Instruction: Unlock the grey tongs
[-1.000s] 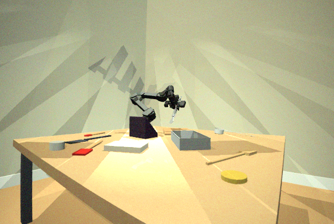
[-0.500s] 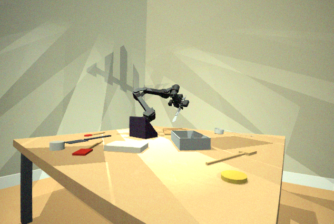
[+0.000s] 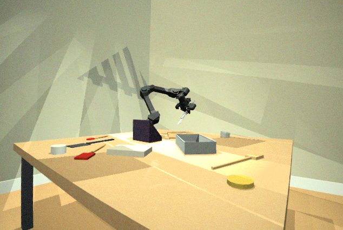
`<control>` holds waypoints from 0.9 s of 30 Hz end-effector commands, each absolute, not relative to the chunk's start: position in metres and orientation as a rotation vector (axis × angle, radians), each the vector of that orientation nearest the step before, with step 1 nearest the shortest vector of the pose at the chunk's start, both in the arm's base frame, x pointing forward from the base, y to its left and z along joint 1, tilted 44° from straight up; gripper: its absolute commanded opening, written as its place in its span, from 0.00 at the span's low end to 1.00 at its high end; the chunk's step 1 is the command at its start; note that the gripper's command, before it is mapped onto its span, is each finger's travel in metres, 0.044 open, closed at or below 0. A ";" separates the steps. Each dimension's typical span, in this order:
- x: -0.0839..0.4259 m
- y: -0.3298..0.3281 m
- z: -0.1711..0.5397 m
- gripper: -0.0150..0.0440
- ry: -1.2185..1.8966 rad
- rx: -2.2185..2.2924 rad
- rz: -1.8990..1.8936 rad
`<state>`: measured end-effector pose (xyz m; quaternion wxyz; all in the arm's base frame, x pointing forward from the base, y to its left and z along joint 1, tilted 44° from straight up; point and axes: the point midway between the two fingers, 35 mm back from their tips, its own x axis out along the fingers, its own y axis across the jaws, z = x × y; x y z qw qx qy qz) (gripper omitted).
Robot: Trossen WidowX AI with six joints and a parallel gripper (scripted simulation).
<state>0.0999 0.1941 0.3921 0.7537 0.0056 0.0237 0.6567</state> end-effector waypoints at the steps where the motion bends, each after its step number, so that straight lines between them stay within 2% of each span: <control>1: 0.100 0.198 0.394 0.00 0.097 -0.034 1.414; 27: 0.077 0.198 0.363 0.00 0.409 -0.518 1.386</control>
